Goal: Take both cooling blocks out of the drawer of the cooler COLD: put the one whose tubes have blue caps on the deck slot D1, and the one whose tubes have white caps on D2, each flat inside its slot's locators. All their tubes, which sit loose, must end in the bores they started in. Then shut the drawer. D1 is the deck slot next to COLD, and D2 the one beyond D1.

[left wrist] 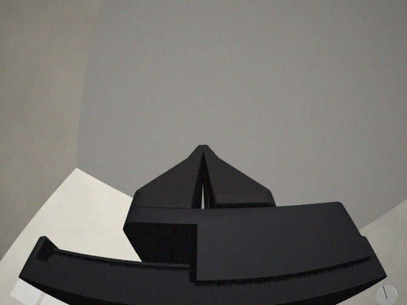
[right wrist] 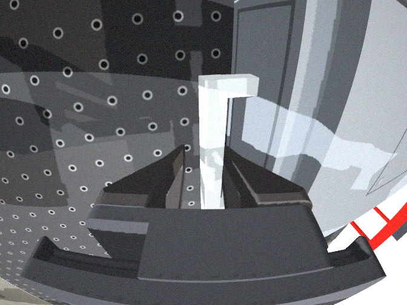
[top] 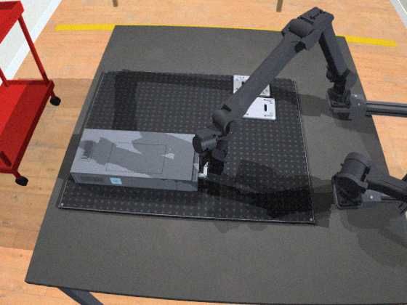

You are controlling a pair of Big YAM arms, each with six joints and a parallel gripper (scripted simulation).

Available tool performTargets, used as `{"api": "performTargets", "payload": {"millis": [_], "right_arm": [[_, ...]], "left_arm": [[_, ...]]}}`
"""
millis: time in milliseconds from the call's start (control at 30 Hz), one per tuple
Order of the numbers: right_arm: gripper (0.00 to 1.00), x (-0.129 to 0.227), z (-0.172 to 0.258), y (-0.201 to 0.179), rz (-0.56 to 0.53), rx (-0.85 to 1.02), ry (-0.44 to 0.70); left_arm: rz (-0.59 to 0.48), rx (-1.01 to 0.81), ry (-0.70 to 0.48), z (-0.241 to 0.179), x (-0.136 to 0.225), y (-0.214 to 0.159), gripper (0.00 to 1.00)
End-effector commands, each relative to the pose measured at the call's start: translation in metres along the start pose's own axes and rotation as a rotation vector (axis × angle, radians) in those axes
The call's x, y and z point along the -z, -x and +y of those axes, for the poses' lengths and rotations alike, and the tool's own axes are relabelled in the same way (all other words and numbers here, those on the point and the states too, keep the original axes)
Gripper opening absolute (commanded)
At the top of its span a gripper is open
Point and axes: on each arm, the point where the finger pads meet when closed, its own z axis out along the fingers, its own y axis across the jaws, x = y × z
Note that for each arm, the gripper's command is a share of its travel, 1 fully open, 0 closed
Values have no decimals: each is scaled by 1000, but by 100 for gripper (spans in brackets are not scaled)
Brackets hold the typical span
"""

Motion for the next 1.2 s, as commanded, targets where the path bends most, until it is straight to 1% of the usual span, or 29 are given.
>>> {"api": "performTargets", "payload": {"millis": [0,1167], "right_arm": [[28,-3,12,11,-2,12,9],[28,6,8,11,-11,4,-3]], "left_arm": [[34,-8,-1,-2,-8,-23,0],[34,-8,-1,-2,-8,-23,0]]}}
